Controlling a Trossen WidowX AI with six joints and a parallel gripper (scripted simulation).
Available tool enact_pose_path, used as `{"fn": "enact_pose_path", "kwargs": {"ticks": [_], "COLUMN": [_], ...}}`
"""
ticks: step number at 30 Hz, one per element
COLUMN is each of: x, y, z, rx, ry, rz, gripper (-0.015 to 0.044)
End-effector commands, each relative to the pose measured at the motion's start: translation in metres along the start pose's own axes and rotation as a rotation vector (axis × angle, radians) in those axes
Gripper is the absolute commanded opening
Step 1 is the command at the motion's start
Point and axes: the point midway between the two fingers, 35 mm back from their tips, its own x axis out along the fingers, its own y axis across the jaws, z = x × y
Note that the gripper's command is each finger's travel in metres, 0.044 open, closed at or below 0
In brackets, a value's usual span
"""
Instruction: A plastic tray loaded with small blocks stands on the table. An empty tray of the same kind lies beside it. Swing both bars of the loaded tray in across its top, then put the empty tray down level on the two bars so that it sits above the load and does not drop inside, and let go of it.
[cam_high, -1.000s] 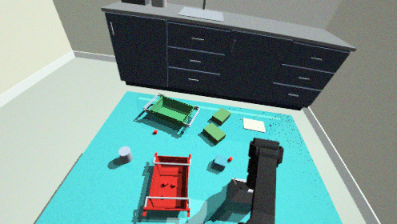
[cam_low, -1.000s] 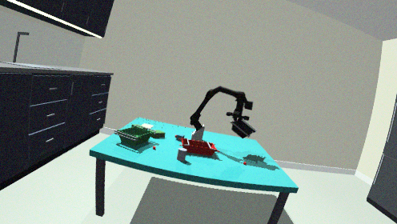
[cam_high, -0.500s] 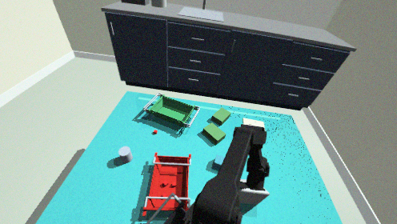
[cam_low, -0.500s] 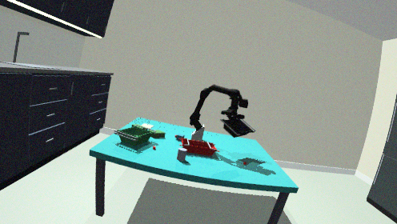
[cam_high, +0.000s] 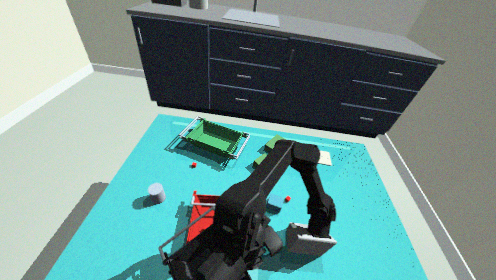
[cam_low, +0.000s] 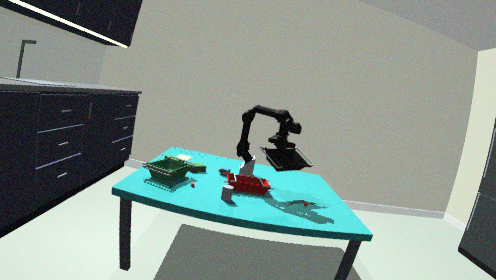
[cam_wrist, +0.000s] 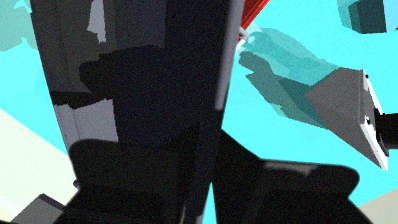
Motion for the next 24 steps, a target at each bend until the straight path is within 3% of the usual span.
{"fn": "enact_pose_path", "kwargs": {"ticks": [1, 24], "x": [-0.005, 0.011], "y": [-0.003, -0.04], "z": [0.028, 0.149], "rx": [0.089, 0.479], "ry": [-0.008, -0.051], "rz": [0.02, -0.004], "gripper": [0.0, 0.0]}}
